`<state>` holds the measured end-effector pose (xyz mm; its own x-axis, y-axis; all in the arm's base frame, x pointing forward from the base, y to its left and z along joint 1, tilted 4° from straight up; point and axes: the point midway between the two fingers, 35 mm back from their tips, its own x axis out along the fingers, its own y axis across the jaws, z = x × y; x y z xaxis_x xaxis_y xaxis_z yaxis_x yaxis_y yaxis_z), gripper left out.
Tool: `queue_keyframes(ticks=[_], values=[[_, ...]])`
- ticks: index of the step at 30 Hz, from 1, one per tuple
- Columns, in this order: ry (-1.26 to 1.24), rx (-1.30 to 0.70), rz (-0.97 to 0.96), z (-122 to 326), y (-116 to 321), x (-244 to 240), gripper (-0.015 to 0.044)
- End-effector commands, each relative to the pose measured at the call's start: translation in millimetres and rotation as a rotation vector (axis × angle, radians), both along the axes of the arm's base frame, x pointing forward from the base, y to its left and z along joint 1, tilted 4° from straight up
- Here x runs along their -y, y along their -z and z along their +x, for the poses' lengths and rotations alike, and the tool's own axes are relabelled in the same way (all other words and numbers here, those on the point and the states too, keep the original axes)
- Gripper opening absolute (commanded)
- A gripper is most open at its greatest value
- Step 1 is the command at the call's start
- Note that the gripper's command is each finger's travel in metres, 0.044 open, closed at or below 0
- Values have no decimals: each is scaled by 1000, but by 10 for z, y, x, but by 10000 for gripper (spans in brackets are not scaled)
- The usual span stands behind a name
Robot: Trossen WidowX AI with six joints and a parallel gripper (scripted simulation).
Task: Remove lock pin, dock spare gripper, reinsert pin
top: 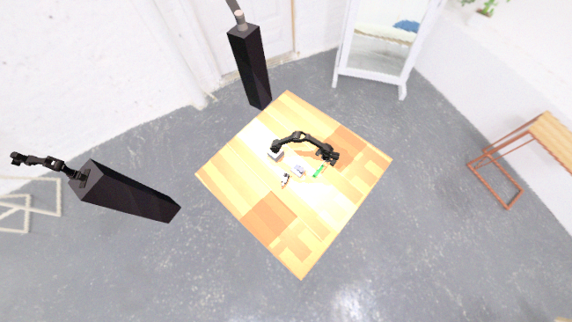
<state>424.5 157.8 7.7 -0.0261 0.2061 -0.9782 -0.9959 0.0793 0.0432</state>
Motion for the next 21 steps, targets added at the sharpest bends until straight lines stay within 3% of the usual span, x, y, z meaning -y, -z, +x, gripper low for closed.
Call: queue_keyframes(ticks=[1,21], values=[[-2,-3,-1,-17,86,1,0],[0,21,6,-25,357,-9,0]])
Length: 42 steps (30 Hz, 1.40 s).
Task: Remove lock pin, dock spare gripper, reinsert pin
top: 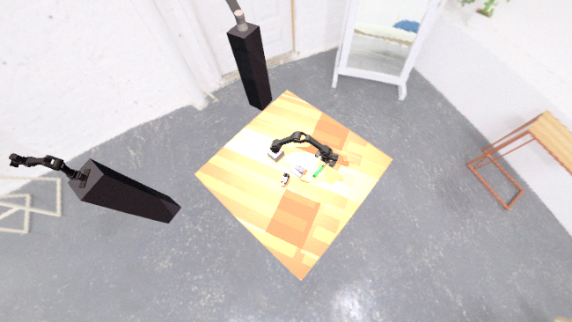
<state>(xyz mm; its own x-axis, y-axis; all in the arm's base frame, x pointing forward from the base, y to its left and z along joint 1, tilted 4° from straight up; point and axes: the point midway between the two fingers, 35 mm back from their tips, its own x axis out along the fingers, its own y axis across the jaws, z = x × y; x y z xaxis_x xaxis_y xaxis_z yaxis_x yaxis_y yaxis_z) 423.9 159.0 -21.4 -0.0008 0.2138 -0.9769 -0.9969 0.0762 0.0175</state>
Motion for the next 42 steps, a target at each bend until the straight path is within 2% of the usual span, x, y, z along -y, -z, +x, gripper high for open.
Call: queue_keyframes(ticks=[1,27,35,42], values=[[3,-5,-1,-19,68,3,0],[3,-5,-1,-19,68,3,0],[0,-4,-1,-19,59,4,200],[0,-5,-1,-18,-42,8,200]])
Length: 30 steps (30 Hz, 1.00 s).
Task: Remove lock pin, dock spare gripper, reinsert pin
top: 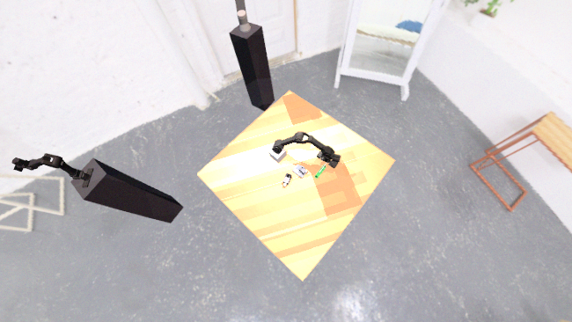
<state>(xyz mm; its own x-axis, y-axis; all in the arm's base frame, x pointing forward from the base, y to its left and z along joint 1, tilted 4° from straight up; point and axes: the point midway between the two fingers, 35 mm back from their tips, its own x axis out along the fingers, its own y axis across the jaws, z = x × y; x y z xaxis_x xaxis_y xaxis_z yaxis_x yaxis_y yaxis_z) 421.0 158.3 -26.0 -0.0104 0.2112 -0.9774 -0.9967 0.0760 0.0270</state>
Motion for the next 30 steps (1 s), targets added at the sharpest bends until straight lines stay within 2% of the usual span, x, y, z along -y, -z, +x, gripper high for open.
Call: queue_keyframes(ticks=[1,30], values=[[0,5,1,11,-106,2,200],[5,-62,-19,-93,-574,55,200]])
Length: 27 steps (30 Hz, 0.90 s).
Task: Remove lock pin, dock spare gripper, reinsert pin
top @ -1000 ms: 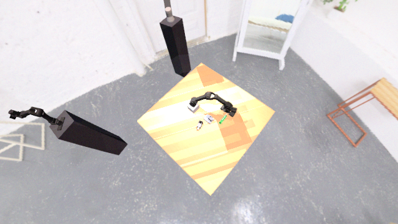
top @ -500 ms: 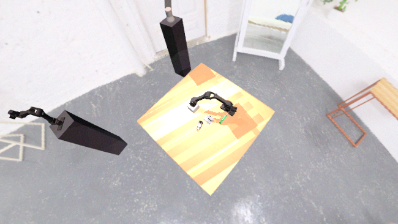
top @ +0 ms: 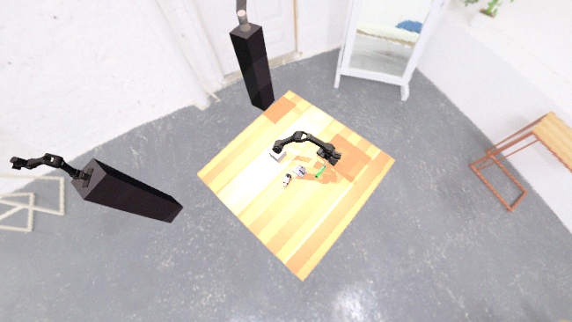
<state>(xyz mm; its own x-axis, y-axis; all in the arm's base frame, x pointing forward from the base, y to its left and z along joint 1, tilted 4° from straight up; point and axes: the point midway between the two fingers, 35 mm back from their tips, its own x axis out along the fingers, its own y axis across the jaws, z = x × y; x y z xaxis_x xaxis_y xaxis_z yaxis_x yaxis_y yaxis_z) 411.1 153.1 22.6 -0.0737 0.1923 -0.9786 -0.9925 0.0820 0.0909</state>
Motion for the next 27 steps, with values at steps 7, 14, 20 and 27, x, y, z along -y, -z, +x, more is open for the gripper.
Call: queue_keyframes(ticks=[7,14,20,27], values=[[1,-9,-3,-8,-211,12,200],[1,-10,-5,-10,-167,31,305],[-3,66,-30,87,-680,620,180],[-3,69,-31,99,-553,634,180]])
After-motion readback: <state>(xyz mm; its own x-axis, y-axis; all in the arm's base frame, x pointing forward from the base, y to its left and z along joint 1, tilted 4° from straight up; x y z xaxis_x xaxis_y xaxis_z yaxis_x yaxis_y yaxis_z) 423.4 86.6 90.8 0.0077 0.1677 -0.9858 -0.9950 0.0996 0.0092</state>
